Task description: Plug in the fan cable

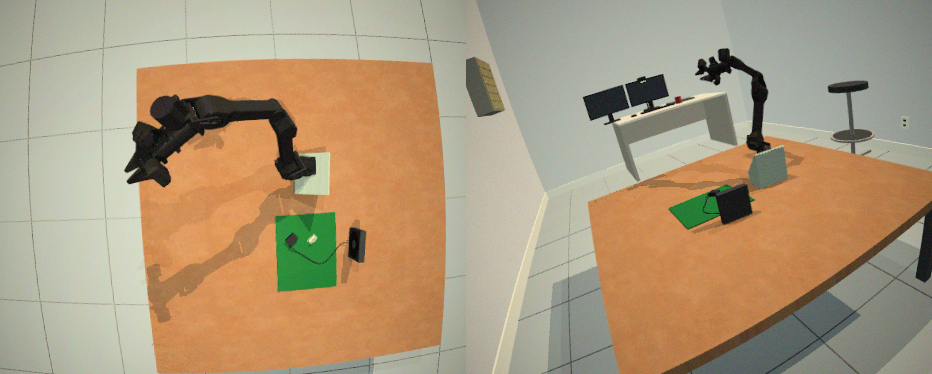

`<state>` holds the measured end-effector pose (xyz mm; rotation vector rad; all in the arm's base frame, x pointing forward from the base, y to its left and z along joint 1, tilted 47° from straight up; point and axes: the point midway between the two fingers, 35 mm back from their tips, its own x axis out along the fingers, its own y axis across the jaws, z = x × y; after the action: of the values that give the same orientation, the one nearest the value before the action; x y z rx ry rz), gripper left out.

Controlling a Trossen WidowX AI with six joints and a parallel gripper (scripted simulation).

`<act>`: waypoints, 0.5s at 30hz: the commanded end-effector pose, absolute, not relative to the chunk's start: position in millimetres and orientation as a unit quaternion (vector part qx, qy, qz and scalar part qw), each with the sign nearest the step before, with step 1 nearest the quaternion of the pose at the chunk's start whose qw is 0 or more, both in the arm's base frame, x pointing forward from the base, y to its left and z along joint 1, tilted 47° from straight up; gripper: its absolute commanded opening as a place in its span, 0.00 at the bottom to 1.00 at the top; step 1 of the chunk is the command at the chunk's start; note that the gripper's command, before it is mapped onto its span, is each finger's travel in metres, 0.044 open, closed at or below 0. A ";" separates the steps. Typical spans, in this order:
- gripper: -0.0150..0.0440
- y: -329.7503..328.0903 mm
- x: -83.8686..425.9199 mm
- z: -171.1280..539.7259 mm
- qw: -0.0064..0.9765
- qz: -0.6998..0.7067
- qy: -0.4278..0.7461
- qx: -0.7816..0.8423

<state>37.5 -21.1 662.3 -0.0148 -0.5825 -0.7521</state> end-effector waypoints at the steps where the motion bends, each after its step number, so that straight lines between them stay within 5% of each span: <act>1: 0.61 -76.8 75.7 637.4 0.902 -0.362 -0.223 0.074; 15: 0.61 -172.8 239.3 495.7 0.897 -0.339 0.018 0.281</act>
<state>208.6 -166.4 529.1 0.5247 -0.0674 -0.7054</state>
